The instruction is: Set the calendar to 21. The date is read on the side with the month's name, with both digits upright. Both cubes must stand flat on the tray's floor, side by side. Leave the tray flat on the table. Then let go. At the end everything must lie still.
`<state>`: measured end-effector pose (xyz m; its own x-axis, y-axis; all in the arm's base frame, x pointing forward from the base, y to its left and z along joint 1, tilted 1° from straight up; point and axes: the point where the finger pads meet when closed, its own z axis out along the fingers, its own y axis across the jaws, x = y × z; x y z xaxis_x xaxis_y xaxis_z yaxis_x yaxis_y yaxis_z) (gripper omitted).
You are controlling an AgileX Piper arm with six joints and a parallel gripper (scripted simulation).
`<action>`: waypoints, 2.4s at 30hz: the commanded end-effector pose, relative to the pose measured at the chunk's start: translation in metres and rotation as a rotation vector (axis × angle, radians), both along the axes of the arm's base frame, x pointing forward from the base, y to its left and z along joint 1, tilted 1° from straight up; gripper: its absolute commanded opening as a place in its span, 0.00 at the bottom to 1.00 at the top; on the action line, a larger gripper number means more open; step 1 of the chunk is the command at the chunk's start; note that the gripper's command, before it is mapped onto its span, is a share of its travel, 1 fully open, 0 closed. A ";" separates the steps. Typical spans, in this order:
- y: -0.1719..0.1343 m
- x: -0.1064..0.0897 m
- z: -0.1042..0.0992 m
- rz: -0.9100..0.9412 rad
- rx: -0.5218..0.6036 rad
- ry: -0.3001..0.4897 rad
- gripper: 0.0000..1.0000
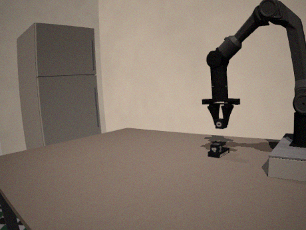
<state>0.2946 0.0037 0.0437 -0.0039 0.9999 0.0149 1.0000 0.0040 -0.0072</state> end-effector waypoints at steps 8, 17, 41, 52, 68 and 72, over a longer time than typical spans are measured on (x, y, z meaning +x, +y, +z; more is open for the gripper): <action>-0.001 0.001 0.018 -0.002 -0.001 -0.003 0.38; -0.001 0.001 0.018 -0.001 -0.001 -0.003 0.38; 0.000 0.002 0.018 0.637 0.004 -0.013 0.38; 0.000 0.002 0.018 1.288 0.008 -0.022 0.38; 0.000 0.002 0.018 2.370 0.015 -0.037 0.38; 0.000 0.002 0.018 2.621 0.017 -0.040 0.38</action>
<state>0.2960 0.0037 0.0614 -0.5134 -0.8581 -0.0062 -0.8581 0.5133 0.0104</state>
